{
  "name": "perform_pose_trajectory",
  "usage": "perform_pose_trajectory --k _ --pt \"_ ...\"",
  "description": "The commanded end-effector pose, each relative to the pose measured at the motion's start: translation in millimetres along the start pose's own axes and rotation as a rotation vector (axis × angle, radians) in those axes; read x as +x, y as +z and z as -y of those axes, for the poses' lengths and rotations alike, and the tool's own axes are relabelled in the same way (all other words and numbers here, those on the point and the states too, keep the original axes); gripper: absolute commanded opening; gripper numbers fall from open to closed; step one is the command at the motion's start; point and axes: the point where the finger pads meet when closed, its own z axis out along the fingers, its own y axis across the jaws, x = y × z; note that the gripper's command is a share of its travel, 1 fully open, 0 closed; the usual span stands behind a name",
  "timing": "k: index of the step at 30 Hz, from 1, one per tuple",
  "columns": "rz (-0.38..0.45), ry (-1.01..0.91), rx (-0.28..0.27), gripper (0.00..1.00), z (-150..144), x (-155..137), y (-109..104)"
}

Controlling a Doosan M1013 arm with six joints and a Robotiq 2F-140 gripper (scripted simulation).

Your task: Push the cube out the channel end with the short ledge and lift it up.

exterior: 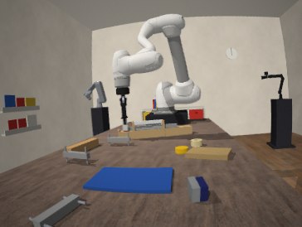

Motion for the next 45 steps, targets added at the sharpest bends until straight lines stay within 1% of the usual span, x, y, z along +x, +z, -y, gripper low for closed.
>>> perform_pose_trajectory --k 1,4,5,39,43,45 --pt "0.000 0.000 0.000 0.25 0.0 0.0 -0.1" --pt "0.000 0.000 0.000 0.25 0.0 0.0 -0.1" --pt "0.000 0.000 0.000 0.00 0.0 0.0 -0.1" --pt "0.000 0.000 0.000 0.00 0.0 0.0 -0.2" --pt "0.000 0.000 0.000 0.00 0.0 0.0 -7.0" --pt "0.000 0.000 0.000 0.00 0.0 0.0 -7.0"
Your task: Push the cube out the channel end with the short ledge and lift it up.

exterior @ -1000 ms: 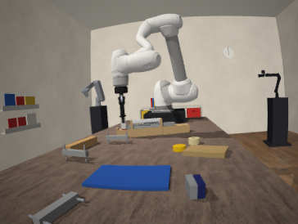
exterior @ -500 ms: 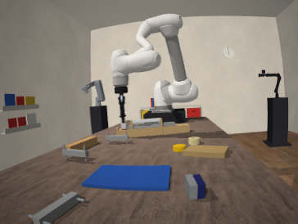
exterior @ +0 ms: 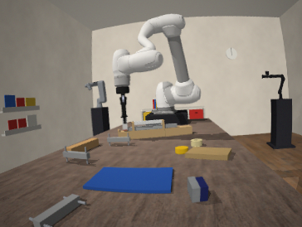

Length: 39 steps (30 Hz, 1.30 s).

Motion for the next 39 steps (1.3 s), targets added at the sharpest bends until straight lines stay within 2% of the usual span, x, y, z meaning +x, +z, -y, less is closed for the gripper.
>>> perform_pose_trajectory --k 1,9,13,39 --pt "0.000 0.000 0.000 0.00 0 0 -5" --pt "0.000 0.000 0.000 0.00 0 0 -57" --pt "0.000 0.000 0.000 0.00 0 0 -73" --pt "0.000 0.000 0.000 0.00 0 0 -75"
